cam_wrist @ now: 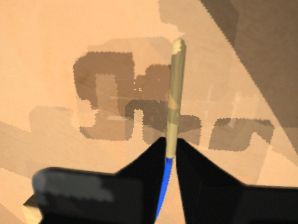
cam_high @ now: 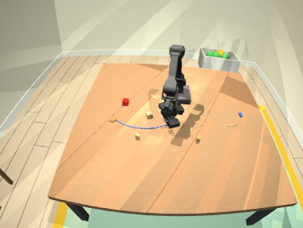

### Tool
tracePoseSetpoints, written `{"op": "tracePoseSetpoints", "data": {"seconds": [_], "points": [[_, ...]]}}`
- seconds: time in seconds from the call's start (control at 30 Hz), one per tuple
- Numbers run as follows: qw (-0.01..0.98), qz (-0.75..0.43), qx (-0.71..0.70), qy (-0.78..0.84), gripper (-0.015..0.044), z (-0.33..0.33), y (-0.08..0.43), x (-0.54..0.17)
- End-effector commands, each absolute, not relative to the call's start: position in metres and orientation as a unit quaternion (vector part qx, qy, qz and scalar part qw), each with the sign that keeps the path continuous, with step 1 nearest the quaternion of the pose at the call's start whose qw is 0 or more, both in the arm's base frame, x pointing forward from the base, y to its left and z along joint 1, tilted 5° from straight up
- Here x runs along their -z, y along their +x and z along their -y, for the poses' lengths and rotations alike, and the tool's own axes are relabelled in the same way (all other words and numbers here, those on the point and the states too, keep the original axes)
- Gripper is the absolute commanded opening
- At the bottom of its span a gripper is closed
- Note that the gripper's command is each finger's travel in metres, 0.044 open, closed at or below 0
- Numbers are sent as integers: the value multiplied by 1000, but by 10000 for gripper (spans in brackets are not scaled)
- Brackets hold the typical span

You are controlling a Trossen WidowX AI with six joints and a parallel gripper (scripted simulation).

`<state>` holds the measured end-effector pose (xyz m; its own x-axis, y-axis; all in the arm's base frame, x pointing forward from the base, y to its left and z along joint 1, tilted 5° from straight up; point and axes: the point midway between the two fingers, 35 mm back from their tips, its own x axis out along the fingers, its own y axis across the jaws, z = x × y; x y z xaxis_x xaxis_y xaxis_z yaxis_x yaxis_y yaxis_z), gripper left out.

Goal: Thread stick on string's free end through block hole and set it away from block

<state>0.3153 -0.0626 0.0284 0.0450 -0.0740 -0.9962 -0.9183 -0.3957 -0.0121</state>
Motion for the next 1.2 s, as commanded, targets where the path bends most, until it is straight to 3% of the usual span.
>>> {"op": "tracePoseSetpoints", "data": {"seconds": [0.0, 1.17], "points": [[379, -400, -556, -623, 0, 62, 318, -40], [376, -401, -561, -619, 0, 59, 313, -71]]}}
